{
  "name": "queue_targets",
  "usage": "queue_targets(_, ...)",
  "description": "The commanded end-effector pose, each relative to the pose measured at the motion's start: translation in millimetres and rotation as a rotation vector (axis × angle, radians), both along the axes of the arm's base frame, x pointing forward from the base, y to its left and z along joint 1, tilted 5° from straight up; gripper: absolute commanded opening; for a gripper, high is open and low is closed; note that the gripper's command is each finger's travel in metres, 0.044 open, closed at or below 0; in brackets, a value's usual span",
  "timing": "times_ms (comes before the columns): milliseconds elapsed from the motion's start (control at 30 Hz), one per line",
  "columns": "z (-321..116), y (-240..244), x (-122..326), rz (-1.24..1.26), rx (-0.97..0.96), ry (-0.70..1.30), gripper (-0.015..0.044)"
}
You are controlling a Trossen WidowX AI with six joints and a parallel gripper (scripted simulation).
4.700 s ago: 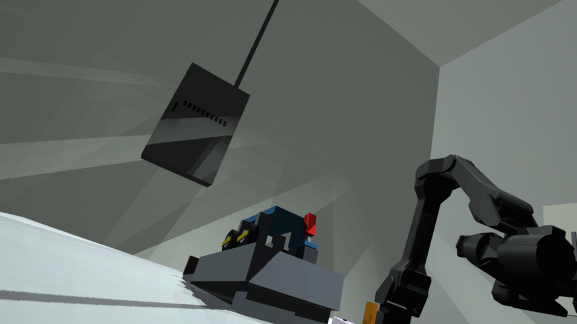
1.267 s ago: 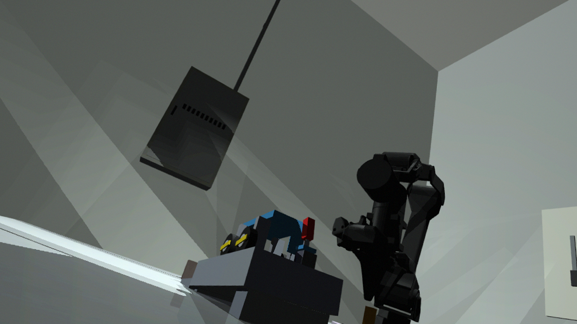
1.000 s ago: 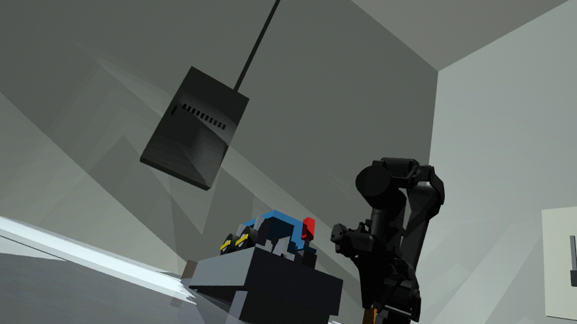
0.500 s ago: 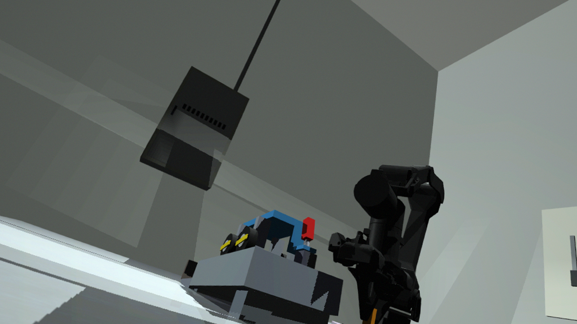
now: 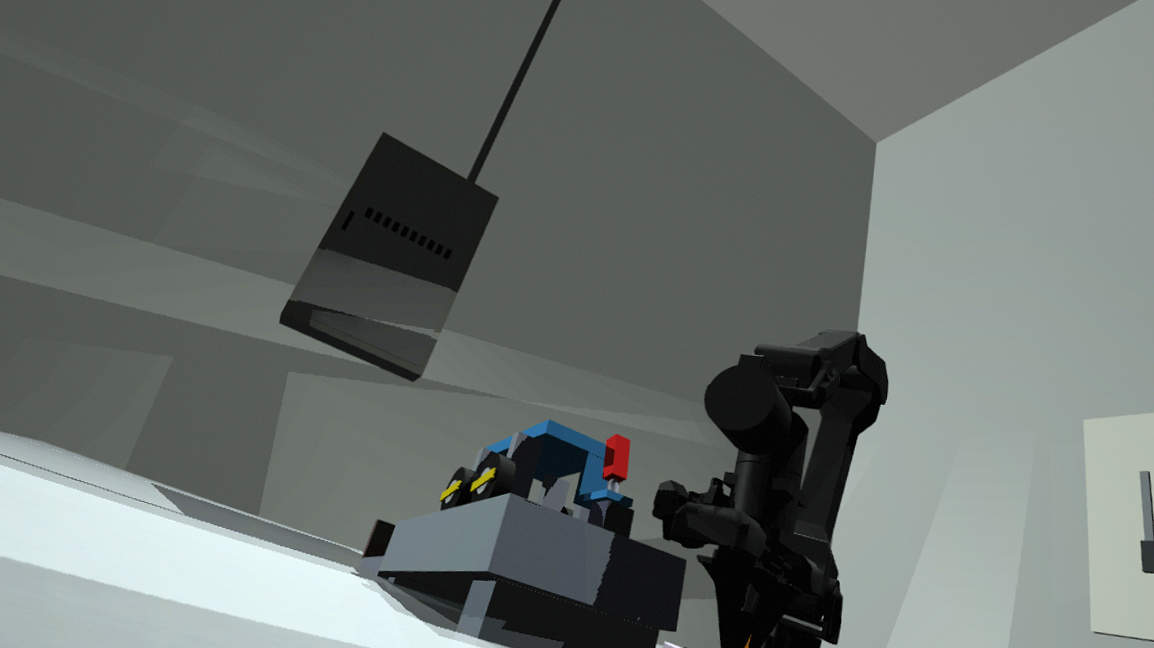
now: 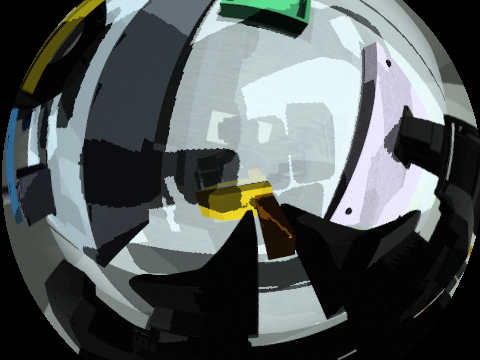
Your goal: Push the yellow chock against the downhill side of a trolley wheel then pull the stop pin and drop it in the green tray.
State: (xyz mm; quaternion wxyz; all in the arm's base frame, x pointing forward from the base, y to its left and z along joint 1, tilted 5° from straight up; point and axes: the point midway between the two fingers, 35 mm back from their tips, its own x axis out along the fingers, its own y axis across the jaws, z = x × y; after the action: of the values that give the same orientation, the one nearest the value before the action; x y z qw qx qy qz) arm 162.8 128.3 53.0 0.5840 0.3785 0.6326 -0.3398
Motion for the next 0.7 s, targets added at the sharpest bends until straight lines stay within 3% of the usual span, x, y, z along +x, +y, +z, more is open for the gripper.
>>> queue_targets(0, 0, 0, 0, 0.000, 0.000, 0.000, 0.0045)
queue_targets(167, 1, 0, 0, 0.000, 0.000, 0.000, 0.0000)
queue_targets(667, 54, -4, 0, -0.005, -0.007, 0.000, 0.0000)
